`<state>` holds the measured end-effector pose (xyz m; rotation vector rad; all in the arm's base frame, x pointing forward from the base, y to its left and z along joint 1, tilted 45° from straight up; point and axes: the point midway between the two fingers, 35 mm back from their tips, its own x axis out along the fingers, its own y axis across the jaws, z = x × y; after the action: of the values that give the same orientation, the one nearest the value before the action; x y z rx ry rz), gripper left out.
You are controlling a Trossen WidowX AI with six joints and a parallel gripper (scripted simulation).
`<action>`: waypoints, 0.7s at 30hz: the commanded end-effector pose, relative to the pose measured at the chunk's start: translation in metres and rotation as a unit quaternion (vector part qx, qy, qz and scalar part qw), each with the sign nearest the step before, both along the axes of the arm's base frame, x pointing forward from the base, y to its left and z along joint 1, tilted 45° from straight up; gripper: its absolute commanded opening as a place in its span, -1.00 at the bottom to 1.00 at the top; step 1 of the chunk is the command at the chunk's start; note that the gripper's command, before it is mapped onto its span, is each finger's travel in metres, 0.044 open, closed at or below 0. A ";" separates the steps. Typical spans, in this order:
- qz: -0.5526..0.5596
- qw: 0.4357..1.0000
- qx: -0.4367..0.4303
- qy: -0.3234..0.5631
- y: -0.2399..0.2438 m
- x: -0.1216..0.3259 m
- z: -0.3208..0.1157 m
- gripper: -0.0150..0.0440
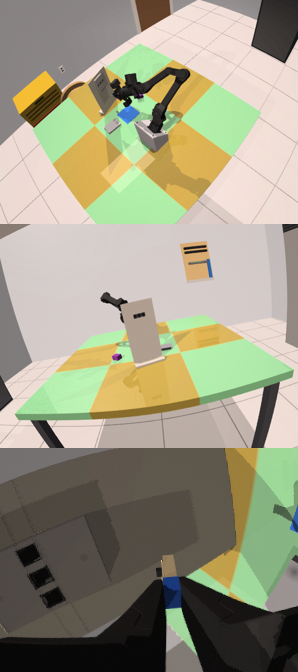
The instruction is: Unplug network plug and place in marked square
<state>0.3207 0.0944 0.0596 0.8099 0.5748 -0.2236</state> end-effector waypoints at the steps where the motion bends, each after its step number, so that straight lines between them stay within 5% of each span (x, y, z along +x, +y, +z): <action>1: -0.042 0.999 -0.012 0.012 -0.013 -0.003 -0.014 -0.49; 21: -0.250 0.962 -0.101 0.029 -0.081 -0.032 -0.064 -0.49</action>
<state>0.2954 0.0227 0.0007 0.7549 0.4147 -0.7078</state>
